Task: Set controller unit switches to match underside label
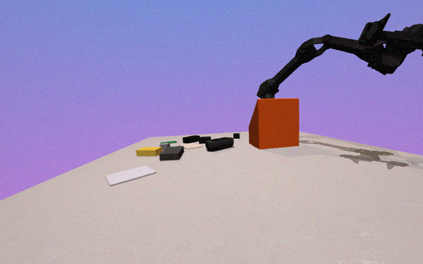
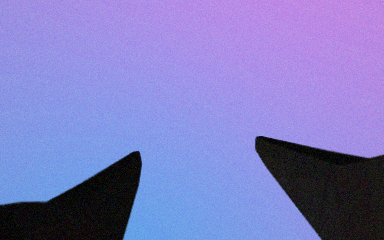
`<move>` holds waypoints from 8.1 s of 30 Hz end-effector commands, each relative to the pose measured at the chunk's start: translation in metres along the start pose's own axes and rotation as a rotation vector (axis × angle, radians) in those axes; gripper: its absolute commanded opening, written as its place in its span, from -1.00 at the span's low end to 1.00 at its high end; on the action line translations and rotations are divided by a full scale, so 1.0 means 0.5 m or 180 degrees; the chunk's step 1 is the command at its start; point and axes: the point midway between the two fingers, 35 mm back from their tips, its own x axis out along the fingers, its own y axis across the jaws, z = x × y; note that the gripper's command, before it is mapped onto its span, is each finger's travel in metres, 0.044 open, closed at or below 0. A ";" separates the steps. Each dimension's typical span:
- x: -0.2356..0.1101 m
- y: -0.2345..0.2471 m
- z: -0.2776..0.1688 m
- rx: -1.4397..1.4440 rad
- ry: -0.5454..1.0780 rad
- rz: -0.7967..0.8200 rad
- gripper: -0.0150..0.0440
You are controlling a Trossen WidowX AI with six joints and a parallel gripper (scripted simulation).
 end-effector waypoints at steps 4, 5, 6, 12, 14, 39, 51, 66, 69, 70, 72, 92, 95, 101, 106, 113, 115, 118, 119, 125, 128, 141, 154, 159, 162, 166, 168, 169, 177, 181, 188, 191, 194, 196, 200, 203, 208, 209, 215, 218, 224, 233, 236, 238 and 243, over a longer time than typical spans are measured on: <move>0.000 0.000 0.001 -0.0003 0.0000 -0.0001 0.51; 0.005 0.003 0.002 0.0023 -0.0018 0.0008 0.42; 0.020 0.014 0.007 0.0103 -0.0071 0.0033 0.33; 0.175 0.150 0.088 0.1066 -0.0649 0.0407 -0.20; 0.217 0.199 0.125 0.1399 -0.0829 0.0570 -0.38; 0.185 0.764 0.771 0.5427 -0.1866 0.4428 -0.49; -0.167 0.836 0.951 0.6348 -0.0639 0.7577 -0.49; -0.244 0.821 0.971 0.6318 -0.0184 0.8254 -0.49; -0.244 0.817 0.980 0.6323 -0.0190 0.8257 -0.49; -0.245 0.815 0.982 0.6324 -0.0192 0.8258 -0.49; -0.246 0.813 0.988 0.6326 -0.0196 0.8259 -0.49; -0.264 0.788 1.042 0.6314 -0.0193 0.8271 -0.49; -0.269 0.785 1.049 0.6301 -0.0188 0.8266 -0.49; -0.272 0.785 1.053 0.6293 -0.0186 0.8264 -0.49; -0.272 0.788 1.054 0.6294 -0.0186 0.8264 -0.49; -0.273 0.793 1.056 0.6294 -0.0186 0.8264 -0.49; -0.273 0.794 1.057 0.6294 -0.0186 0.8264 -0.49; -0.273 0.796 1.058 0.6294 -0.0186 0.8264 -0.49; -0.273 0.797 1.058 0.6294 -0.0186 0.8264 -0.49; -0.274 0.801 1.060 0.6294 -0.0186 0.8264 -0.49; -0.274 0.803 1.061 0.6293 -0.0186 0.8264 -0.49; -0.278 0.821 1.068 0.6292 -0.0184 0.8264 -0.49; -0.279 0.830 1.072 0.6291 -0.0183 0.8263 -0.49; -0.282 0.836 1.074 0.6290 -0.0183 0.8263 -0.49; -0.282 0.837 1.074 0.6290 -0.0183 0.8263 -0.49; -0.284 0.840 1.075 0.6290 -0.0183 0.8263 -0.49; -0.286 0.842 1.076 0.6289 -0.0183 0.8263 -0.49; -0.286 0.844 1.076 0.6289 -0.0182 0.8263 -0.49; -0.289 0.849 1.078 0.6289 -0.0182 0.8263 -0.49; -0.291 0.855 1.080 0.6288 -0.0182 0.8263 -0.49; -0.293 0.861 1.082 0.6288 -0.0181 0.8263 -0.49; -0.295 0.865 1.084 0.6288 -0.0181 0.8263 -0.49; -0.296 0.869 1.085 0.6287 -0.0181 0.8262 -0.49; -0.297 0.872 1.086 0.6287 -0.0181 0.8262 -0.49; -0.298 0.878 1.089 0.6287 -0.0180 0.8262 -0.49; -0.299 0.882 1.090 0.6287 -0.0180 0.8262 -0.49; -0.300 0.888 1.092 0.6286 -0.0179 0.8262 -0.49; -0.301 0.889 1.093 0.6286 -0.0179 0.8262 -0.49; -0.300 0.894 1.095 0.6286 -0.0178 0.8262 -0.49; -0.300 0.894 1.095 0.6286 -0.0178 0.8262 -0.49; -0.297 0.871 1.080 0.6316 -0.0369 0.8264 -0.49; -0.248 0.828 0.961 0.6291 -0.0179 0.8270 -0.49; -0.247 0.828 0.959 0.6287 -0.0169 0.8265 -0.49; -0.247 0.828 0.959 0.6287 -0.0169 0.8265 -0.49; -0.213 0.835 0.984 0.6557 0.0602 0.8796 -0.49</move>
